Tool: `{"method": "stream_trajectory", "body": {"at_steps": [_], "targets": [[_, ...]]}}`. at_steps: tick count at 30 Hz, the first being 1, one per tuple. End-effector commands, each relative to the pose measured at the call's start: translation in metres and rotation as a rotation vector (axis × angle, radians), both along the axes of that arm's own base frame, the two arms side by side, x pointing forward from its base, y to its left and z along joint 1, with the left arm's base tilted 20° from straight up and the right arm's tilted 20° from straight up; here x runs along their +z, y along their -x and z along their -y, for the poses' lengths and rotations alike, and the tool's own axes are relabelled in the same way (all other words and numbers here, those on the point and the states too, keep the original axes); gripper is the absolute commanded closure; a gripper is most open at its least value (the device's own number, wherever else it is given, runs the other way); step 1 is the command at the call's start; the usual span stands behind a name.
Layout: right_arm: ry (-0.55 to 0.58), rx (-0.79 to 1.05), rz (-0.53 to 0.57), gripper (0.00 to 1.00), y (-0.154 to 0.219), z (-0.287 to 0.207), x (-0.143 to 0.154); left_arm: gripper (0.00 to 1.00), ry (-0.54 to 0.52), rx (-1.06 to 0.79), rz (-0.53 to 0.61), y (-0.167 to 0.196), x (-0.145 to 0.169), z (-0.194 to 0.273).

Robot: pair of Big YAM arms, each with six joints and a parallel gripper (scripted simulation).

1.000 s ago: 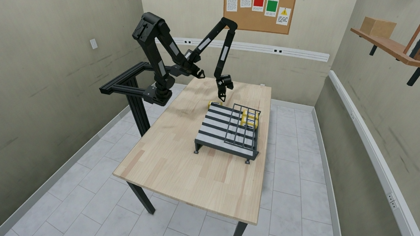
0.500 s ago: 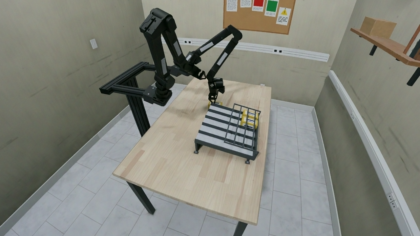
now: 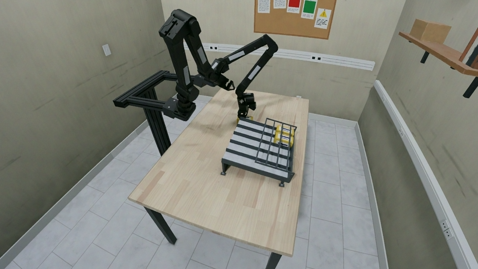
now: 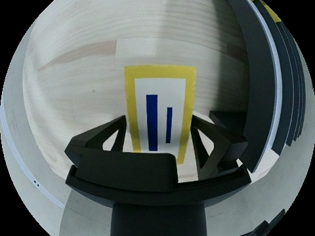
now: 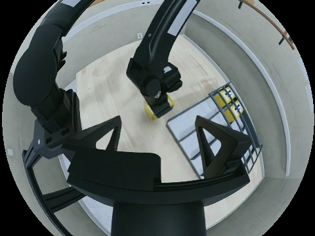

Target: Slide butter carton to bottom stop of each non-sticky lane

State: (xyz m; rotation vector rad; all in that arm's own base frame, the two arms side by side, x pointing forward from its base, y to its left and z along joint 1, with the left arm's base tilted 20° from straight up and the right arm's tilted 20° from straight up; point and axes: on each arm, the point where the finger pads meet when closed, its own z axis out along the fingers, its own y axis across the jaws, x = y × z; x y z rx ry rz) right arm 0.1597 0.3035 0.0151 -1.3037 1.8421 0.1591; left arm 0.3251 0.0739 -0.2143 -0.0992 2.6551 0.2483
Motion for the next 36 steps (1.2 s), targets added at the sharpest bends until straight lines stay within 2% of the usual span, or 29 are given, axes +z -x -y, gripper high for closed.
{"method": "stream_trajectory", "body": {"at_steps": [1, 12, 14, 15, 20, 26, 31, 36], "targets": [[-0.030, 0.005, 0.008, 0.00, -0.002, -0.010, 0.008, 0.23, 0.001, -0.007, 0.009, 0.001, 0.005, 0.005], [-0.030, 0.005, 0.008, 0.00, -0.002, -0.010, 0.008, 0.47, -0.001, -0.005, 0.009, -0.001, 0.003, 0.002], [-0.030, 0.005, 0.008, 0.00, -0.002, -0.010, 0.008, 0.47, -0.001, -0.005, 0.009, -0.001, 0.003, 0.002], [-0.030, 0.005, 0.008, 0.00, -0.002, -0.010, 0.008, 0.41, -0.001, -0.005, 0.009, -0.001, 0.003, 0.002], [-0.030, 0.005, 0.008, 0.00, -0.002, -0.010, 0.008, 0.41, 0.002, -0.006, 0.003, 0.008, 0.021, 0.009], [-0.030, 0.005, 0.008, 0.00, -0.002, -0.010, 0.008, 0.41, 0.002, -0.006, 0.003, 0.022, 0.062, 0.017], [-0.030, 0.005, 0.008, 0.00, -0.002, -0.010, 0.008, 0.41, 0.002, -0.006, 0.004, 0.027, 0.075, 0.020], [-0.030, 0.005, 0.008, 0.00, -0.002, -0.010, 0.008, 0.41, 0.001, -0.006, 0.008, 0.033, 0.101, 0.024]]}}
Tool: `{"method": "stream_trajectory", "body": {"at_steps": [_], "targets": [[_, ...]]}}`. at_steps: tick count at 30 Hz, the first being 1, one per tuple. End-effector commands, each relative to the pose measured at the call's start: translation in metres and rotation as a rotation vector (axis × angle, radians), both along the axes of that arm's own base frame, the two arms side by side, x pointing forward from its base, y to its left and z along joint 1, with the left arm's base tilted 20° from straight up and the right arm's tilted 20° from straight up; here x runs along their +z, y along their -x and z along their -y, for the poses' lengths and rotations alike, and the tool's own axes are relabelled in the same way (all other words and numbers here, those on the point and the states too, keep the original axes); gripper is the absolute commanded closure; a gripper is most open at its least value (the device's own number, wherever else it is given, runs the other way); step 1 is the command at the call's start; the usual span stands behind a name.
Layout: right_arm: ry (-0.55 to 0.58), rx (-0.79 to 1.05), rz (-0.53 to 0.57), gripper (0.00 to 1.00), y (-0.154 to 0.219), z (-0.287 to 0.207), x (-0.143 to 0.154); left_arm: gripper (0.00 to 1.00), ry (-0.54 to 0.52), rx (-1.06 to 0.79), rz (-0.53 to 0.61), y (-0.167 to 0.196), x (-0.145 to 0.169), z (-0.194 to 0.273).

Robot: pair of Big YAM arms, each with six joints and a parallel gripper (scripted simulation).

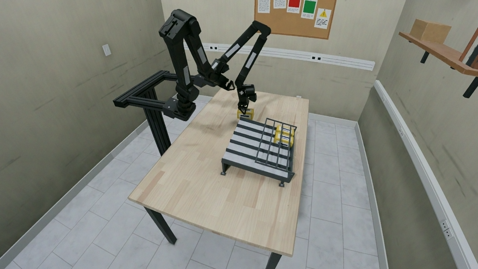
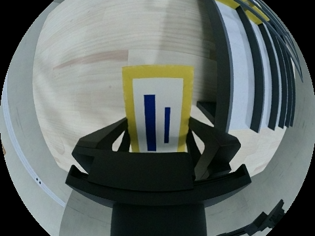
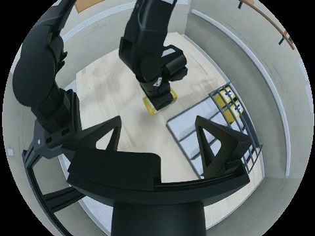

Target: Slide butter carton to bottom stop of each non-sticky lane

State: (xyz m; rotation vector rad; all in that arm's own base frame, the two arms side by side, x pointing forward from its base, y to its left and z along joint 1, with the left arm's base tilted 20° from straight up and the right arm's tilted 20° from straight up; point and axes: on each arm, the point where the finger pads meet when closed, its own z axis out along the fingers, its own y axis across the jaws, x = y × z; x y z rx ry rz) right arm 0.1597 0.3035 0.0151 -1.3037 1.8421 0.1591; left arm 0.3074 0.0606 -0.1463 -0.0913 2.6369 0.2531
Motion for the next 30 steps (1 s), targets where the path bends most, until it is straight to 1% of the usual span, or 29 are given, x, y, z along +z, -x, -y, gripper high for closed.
{"method": "stream_trajectory", "body": {"at_steps": [1, 10, 12, 14, 22, 27, 29, 30], "targets": [[-0.030, 0.005, 0.008, 0.00, -0.002, -0.010, 0.008, 0.41, 0.007, -0.001, -0.009, 0.016, 0.037, 0.011], [-0.030, 0.005, 0.008, 0.00, -0.002, -0.010, 0.008, 0.41, 0.005, -0.001, -0.003, 0.024, 0.071, 0.017], [-0.030, 0.005, 0.008, 0.00, -0.002, -0.010, 0.008, 0.41, 0.005, -0.001, -0.003, 0.024, 0.071, 0.017], [-0.030, 0.005, 0.008, 0.00, -0.002, -0.010, 0.008, 0.41, 0.006, -0.001, 0.000, 0.026, 0.085, 0.020], [-0.030, 0.005, 0.008, 0.00, -0.002, -0.010, 0.008, 0.41, 0.005, -0.002, 0.015, 0.029, 0.116, 0.026], [-0.030, 0.005, 0.008, 0.00, -0.002, -0.010, 0.008, 0.41, 0.006, -0.002, 0.030, 0.028, 0.141, 0.030], [-0.030, 0.005, 0.008, 0.00, -0.002, -0.010, 0.008, 0.41, 0.006, -0.002, 0.030, 0.028, 0.141, 0.030], [-0.030, 0.005, 0.008, 0.00, -0.002, -0.010, 0.008, 0.41, 0.007, -0.001, 0.030, 0.031, 0.150, 0.032]]}}
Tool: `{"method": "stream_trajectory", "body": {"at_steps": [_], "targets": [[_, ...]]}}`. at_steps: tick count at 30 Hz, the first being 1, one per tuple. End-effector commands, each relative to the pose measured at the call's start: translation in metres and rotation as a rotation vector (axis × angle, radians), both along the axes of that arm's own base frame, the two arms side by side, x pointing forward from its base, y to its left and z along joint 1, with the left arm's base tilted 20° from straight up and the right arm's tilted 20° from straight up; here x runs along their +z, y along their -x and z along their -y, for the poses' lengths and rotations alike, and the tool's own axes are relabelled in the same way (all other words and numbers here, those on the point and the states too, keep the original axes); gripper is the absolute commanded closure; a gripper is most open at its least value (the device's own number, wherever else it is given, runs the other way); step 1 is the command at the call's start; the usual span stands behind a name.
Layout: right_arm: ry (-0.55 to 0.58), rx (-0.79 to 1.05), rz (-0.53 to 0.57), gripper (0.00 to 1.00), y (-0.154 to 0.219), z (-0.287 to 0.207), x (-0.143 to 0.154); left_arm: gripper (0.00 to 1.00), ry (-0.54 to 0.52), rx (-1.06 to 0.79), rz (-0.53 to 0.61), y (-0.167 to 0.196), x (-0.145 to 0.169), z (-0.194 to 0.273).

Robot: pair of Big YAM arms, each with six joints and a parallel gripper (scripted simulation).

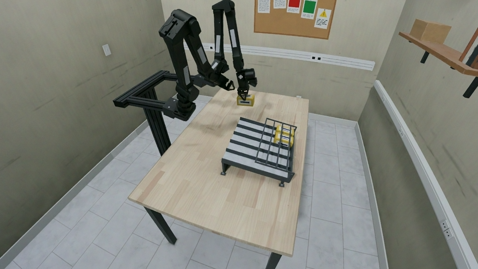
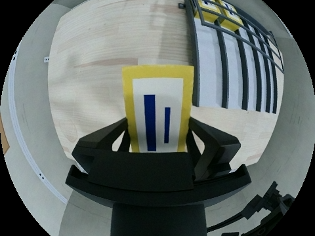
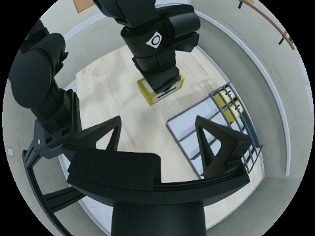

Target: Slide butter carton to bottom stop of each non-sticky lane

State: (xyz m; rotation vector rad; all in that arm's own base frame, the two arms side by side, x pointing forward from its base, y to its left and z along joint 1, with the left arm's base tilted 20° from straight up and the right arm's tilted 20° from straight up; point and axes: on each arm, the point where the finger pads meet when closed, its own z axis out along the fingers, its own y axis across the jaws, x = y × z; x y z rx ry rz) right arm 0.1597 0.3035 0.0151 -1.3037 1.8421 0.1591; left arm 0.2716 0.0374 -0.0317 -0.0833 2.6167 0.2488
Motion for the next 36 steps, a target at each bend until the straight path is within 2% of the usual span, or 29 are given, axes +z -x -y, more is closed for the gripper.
{"method": "stream_trajectory", "body": {"at_steps": [1, 7, 9, 14, 16, 23, 31, 33, 36], "targets": [[-0.030, 0.005, 0.008, 0.00, -0.002, -0.010, 0.008, 0.41, 0.008, 0.007, 0.008, -0.002, 0.041, 0.010], [-0.030, 0.005, 0.008, 0.00, -0.002, -0.010, 0.008, 0.41, 0.012, 0.012, 0.000, 0.001, 0.045, 0.011], [-0.063, -0.011, -0.009, 0.00, -0.001, -0.015, 0.015, 0.41, 0.029, 0.033, -0.009, -0.001, 0.043, 0.015], [-0.076, -0.114, -0.065, 0.00, 0.005, -0.006, 0.027, 0.41, 0.069, 0.062, -0.053, -0.031, 0.043, 0.046], [-0.076, -0.114, -0.065, 0.00, 0.005, -0.006, 0.027, 0.41, 0.069, 0.062, -0.053, -0.031, 0.043, 0.046], [-0.079, -0.248, -0.083, 0.00, 0.011, 0.019, 0.048, 0.41, 0.088, 0.066, -0.107, -0.075, 0.035, 0.109], [-0.095, -0.355, -0.068, 0.00, 0.014, 0.047, 0.070, 0.41, 0.083, 0.063, -0.151, -0.104, 0.012, 0.185], [-0.095, -0.355, -0.068, 0.00, 0.014, 0.047, 0.070, 0.41, 0.083, 0.063, -0.151, -0.104, 0.012, 0.185], [-0.107, -0.411, -0.059, 0.00, 0.016, 0.064, 0.081, 0.41, 0.072, 0.064, -0.167, -0.112, -0.006, 0.227]]}}
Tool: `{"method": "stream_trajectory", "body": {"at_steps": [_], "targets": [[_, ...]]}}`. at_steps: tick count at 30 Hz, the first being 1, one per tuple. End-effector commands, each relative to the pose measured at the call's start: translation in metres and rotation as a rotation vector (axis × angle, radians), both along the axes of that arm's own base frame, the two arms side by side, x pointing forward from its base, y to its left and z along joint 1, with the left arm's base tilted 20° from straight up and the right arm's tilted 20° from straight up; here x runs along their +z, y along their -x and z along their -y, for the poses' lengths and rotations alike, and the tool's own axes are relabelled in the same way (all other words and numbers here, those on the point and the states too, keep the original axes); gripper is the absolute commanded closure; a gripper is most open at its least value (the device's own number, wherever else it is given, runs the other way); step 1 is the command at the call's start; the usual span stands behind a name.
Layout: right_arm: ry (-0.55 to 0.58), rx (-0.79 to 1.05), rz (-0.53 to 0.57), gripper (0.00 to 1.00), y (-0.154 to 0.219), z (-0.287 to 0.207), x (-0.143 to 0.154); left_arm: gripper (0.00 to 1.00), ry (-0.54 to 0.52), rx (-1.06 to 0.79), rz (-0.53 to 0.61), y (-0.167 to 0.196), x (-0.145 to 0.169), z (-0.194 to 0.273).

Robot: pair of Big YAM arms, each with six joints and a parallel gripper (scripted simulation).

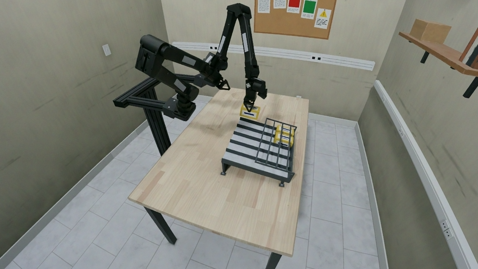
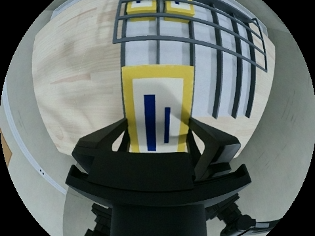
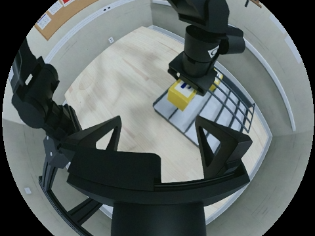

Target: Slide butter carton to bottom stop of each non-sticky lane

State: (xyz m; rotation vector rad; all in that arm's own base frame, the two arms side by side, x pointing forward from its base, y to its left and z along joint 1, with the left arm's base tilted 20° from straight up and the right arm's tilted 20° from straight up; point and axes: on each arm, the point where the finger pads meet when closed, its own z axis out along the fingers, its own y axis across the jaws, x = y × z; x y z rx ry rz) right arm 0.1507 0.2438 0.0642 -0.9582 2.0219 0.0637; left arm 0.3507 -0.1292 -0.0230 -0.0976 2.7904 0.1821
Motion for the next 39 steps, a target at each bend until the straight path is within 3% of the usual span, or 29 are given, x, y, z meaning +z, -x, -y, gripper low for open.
{"method": "stream_trajectory", "body": {"at_steps": [1, 12, 26, 29, 35, 39], "targets": [[-0.050, -0.108, -0.023, 0.00, 0.007, 0.009, 0.035, 0.41, 0.000, 0.054, -0.007, -0.034, -0.020, 0.072], [-0.077, -0.230, 0.030, 0.00, 0.006, 0.055, 0.059, 0.41, -0.033, 0.013, -0.025, -0.033, -0.052, 0.133], [-0.099, -0.337, 0.115, 0.00, -0.001, 0.108, 0.081, 0.41, -0.029, -0.008, -0.015, -0.038, -0.076, 0.143], [-0.132, -0.344, 0.128, 0.00, -0.001, 0.111, 0.098, 0.41, -0.041, -0.012, -0.028, -0.032, -0.086, 0.140], [-0.148, -0.356, 0.145, 0.00, 0.000, 0.124, 0.106, 0.41, -0.028, 0.002, -0.013, -0.046, -0.073, 0.135], [-0.158, -0.377, 0.154, 0.00, -0.002, 0.133, 0.112, 0.41, -0.048, 0.007, -0.038, -0.038, -0.108, 0.119]]}}
